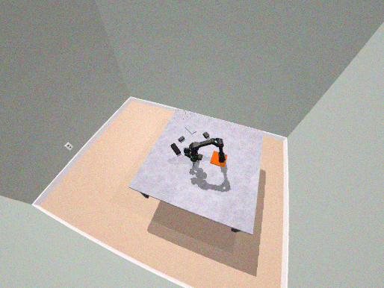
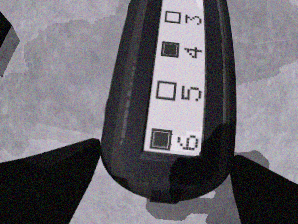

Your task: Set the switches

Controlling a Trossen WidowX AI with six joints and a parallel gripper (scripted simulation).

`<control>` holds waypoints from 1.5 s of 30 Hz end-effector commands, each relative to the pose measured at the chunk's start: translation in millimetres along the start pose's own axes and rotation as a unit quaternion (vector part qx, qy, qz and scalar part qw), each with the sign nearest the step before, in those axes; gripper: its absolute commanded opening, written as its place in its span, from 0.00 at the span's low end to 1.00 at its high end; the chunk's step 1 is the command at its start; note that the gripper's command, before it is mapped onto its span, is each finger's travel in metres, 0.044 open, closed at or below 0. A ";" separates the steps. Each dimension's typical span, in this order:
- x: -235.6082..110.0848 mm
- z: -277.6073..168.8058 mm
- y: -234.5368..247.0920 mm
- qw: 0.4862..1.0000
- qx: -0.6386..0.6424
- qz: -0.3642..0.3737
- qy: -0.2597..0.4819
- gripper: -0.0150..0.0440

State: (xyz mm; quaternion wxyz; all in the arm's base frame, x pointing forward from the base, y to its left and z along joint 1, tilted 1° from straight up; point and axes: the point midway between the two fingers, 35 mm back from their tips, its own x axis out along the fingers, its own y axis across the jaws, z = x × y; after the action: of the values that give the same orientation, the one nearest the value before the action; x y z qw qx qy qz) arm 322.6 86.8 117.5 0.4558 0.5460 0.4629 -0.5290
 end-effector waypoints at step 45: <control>-26.0 33.4 1.0 1.000 0.000 0.003 -0.003 0.82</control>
State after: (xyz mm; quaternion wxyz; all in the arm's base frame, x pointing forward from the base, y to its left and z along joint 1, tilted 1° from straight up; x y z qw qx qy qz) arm 318.4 58.2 141.0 0.4574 0.5472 0.4618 -0.5274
